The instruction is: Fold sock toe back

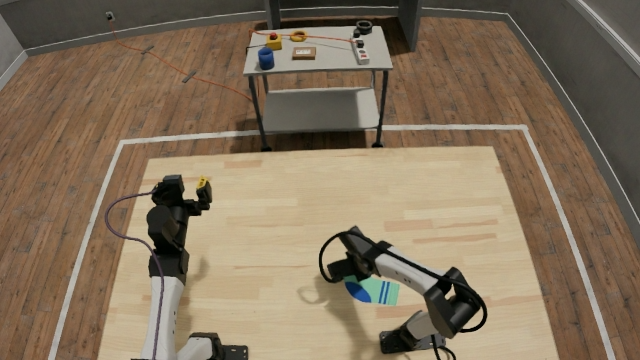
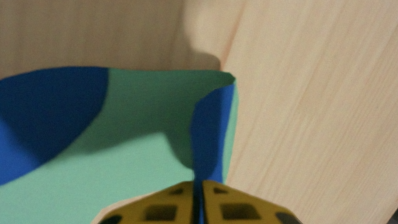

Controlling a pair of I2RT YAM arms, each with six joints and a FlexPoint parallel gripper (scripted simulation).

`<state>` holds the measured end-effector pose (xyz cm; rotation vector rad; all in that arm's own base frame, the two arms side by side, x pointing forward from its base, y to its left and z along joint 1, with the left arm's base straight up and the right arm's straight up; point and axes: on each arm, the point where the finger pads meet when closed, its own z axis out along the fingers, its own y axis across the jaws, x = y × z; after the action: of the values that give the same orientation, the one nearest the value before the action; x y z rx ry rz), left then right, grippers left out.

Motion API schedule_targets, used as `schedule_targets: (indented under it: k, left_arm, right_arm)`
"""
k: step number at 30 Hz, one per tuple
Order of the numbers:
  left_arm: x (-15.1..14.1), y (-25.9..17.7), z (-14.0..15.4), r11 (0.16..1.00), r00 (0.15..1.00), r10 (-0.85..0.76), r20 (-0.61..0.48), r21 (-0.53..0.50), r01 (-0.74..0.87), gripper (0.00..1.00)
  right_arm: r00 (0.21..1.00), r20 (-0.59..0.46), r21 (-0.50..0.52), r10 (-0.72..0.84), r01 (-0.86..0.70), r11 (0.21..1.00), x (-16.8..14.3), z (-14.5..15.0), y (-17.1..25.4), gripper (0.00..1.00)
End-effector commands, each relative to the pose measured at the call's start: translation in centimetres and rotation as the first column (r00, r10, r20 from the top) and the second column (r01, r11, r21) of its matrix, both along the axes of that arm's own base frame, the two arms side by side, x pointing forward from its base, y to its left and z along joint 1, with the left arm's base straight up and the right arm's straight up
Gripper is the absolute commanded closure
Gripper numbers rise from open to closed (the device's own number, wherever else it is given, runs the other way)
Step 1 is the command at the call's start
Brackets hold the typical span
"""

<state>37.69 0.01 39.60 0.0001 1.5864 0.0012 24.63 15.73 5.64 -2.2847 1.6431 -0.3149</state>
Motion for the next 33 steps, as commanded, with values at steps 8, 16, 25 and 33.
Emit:
schedule_targets:
  k: [8, 16, 25, 33]
  left_arm:
    - [-0.2, 0.0, 0.6, 1.000, 1.000, -0.001, 0.016, -0.001, 0.001, 0.00]
    - [-0.2, 0.0, 0.6, 1.000, 1.000, -0.001, 0.016, -0.001, 0.001, 0.00]
    - [-0.2, 0.0, 0.6, 1.000, 1.000, -0.001, 0.016, -0.001, 0.001, 0.00]
    - [-0.2, 0.0, 0.6, 1.000, 1.000, -0.001, 0.016, -0.001, 0.001, 0.00]
  right_arm:
    - [0.998, 0.064, 0.017, -0.005, 0.004, 1.000, 0.5, 0.2, 0.1, 0.95]
    - [0.989, 0.149, 0.063, -0.020, 0.011, 0.998, -0.9, -1.3, 0.0, 0.95]
    - [0.996, 0.083, 0.013, -0.014, 0.013, 1.000, -2.0, -2.9, -1.1, 0.95]
    - [0.991, 0.133, 0.046, -0.011, 0.005, 0.999, -1.9, -4.0, -0.4, 0.95]
